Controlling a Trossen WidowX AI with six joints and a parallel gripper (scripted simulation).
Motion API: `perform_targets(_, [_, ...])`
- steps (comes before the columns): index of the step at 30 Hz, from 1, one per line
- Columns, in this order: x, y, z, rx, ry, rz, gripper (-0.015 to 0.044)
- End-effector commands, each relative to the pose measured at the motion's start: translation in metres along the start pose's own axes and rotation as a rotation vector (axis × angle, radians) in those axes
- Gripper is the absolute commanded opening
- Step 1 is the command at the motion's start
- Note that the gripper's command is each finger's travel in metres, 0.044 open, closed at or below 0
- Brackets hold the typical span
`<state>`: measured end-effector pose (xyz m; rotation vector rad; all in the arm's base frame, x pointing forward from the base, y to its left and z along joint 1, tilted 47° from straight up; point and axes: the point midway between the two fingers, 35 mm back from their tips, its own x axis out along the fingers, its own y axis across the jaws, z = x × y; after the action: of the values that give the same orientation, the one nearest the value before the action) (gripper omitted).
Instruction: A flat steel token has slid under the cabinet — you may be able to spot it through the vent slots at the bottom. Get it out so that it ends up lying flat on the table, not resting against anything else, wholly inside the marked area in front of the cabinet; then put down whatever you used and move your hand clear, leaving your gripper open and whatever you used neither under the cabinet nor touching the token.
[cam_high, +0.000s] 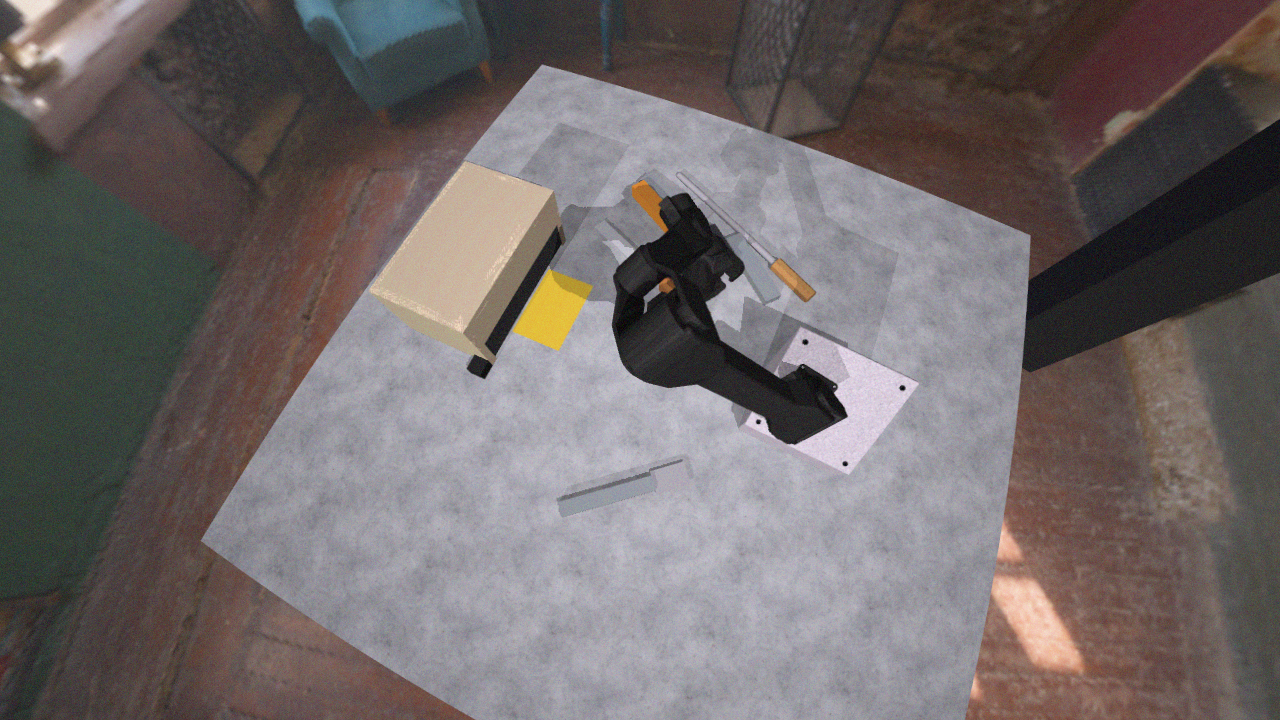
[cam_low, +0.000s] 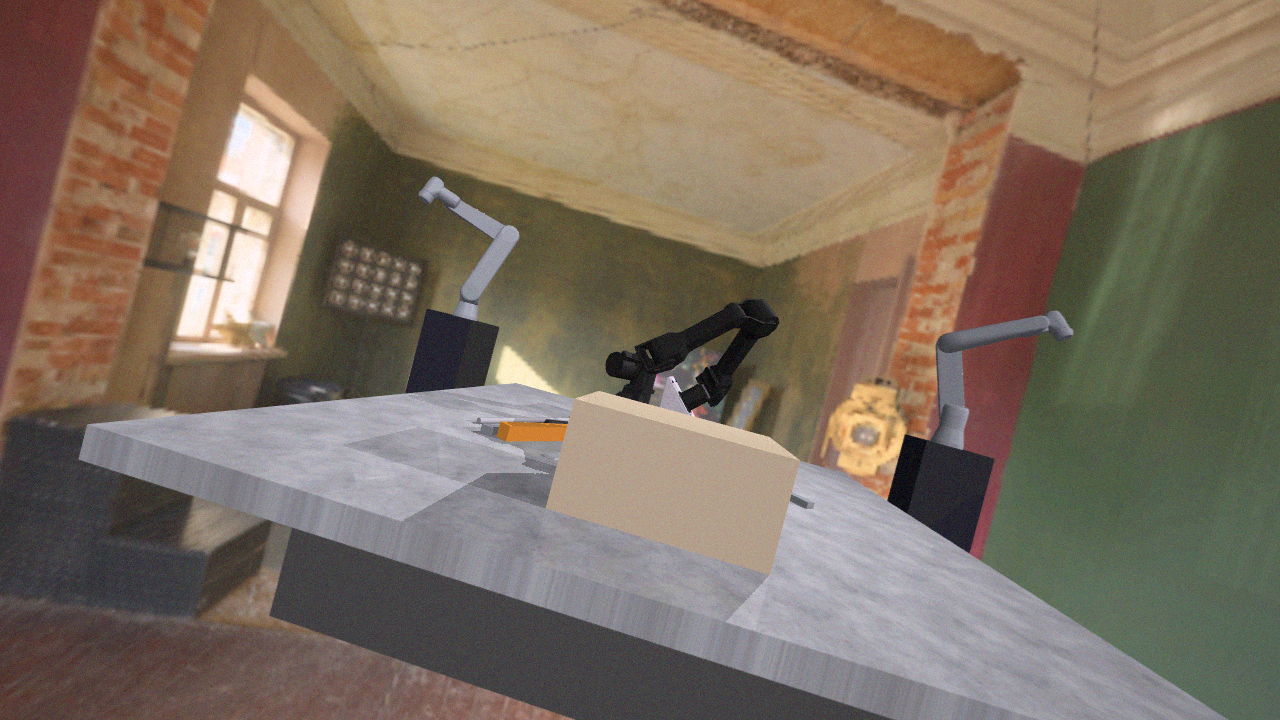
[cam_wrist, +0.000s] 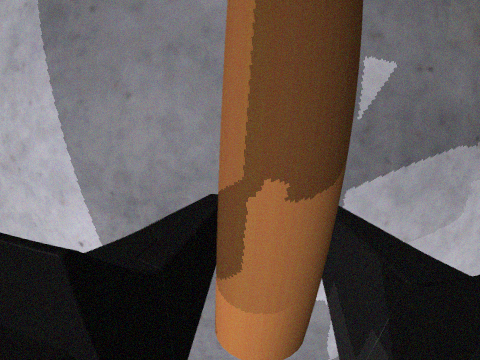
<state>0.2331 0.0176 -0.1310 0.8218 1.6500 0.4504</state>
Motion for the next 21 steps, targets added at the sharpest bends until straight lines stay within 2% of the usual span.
perform_targets(1, [-0.0003,-0.0006,0.0010,0.035,-0.002,-0.001,0.0000])
perform_targets(21, [-0.0003,0.0032,0.0012,0.174,-0.002,-0.001,0.0000])
